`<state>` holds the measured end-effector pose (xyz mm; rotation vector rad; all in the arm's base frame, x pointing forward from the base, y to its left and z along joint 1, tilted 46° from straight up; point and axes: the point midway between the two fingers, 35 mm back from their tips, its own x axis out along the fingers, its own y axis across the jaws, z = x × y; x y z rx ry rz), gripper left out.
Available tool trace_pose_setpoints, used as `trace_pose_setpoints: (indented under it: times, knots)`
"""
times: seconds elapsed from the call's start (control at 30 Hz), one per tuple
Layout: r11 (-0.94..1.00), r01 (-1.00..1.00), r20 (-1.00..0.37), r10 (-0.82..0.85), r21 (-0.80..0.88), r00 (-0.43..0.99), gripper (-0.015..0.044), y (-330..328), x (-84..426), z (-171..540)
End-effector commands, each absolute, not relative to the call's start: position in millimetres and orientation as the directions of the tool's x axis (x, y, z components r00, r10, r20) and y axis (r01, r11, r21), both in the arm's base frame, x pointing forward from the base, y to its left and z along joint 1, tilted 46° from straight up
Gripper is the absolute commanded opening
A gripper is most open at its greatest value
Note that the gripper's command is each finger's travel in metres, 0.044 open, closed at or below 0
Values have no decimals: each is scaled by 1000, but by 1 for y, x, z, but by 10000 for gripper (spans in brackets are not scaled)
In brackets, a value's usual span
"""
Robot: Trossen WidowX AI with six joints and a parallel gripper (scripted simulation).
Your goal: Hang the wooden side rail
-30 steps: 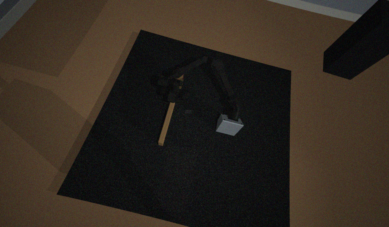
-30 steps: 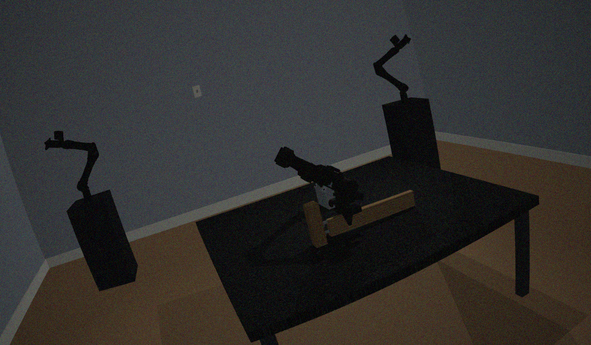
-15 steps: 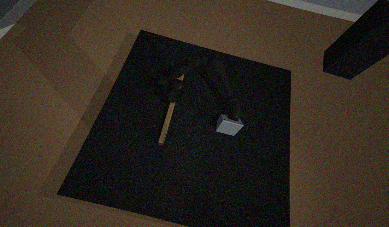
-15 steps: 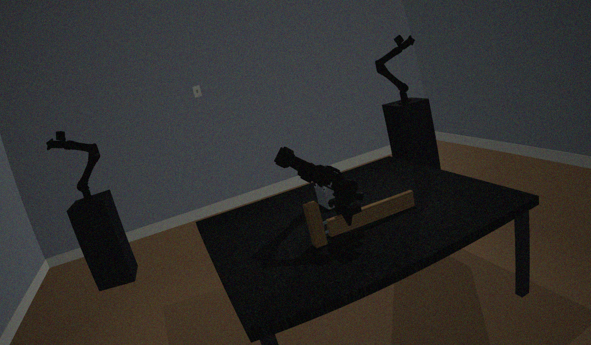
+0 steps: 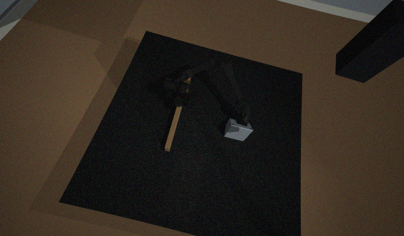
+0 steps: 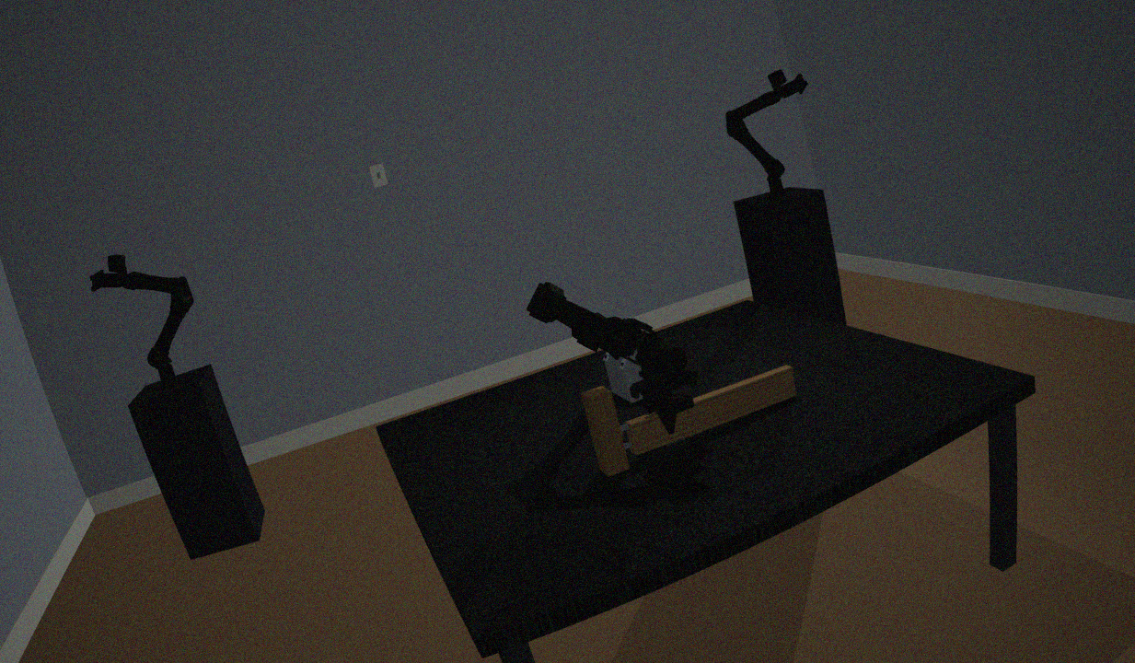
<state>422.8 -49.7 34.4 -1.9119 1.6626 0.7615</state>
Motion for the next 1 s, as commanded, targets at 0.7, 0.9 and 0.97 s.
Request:
trace_pose_setpoints:
  times: [0.7,0.9,0.97]
  knots:
    - [-148,-989,-689,-716,-7,112,0,-50,423,40]
    - [-148,-989,-689,-716,-7,112,0,-51,424,40]
    - [-148,-989,-689,-716,-7,112,0,-50,424,41]
